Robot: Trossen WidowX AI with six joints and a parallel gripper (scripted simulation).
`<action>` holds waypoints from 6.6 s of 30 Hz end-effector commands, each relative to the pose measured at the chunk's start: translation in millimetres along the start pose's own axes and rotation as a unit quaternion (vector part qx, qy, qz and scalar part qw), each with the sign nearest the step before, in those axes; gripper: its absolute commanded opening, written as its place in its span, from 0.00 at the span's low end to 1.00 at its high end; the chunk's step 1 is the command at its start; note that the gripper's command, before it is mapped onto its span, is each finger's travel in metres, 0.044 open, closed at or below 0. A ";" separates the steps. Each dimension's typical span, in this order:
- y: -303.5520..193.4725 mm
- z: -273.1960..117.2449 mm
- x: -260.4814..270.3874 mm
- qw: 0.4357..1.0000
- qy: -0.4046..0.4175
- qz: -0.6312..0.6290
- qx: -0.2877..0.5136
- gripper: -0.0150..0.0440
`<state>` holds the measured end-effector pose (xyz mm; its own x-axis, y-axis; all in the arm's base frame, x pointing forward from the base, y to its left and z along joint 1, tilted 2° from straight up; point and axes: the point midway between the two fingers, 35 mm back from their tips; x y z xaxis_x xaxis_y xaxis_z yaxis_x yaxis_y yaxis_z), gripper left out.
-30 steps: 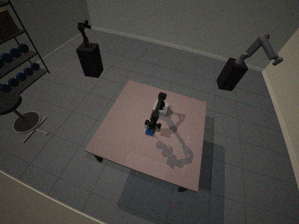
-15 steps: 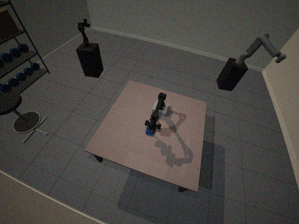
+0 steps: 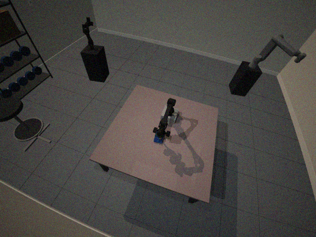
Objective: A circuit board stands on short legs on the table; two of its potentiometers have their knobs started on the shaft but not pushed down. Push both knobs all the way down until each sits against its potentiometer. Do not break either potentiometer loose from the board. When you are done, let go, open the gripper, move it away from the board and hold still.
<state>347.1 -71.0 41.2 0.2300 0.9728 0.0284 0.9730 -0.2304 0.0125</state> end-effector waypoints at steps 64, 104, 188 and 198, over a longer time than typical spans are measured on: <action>-1.2 15.4 -0.6 1.000 -0.002 0.002 0.002 0.25; -1.4 31.0 -0.7 1.000 -0.002 0.002 0.002 0.25; -1.5 48.2 -0.8 1.000 -0.002 0.002 0.002 0.25; -1.5 48.2 -0.8 1.000 -0.002 0.002 0.002 0.25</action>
<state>344.5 -69.8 11.5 0.2306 0.9727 0.0276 0.9726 -0.2312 0.0227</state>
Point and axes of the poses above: the point midway between the two fingers, 35 mm back from their tips, its own z axis out along the fingers, its own x axis across the jaws, y = z × x, and after that the axes turned 5 degrees about z, right-handed
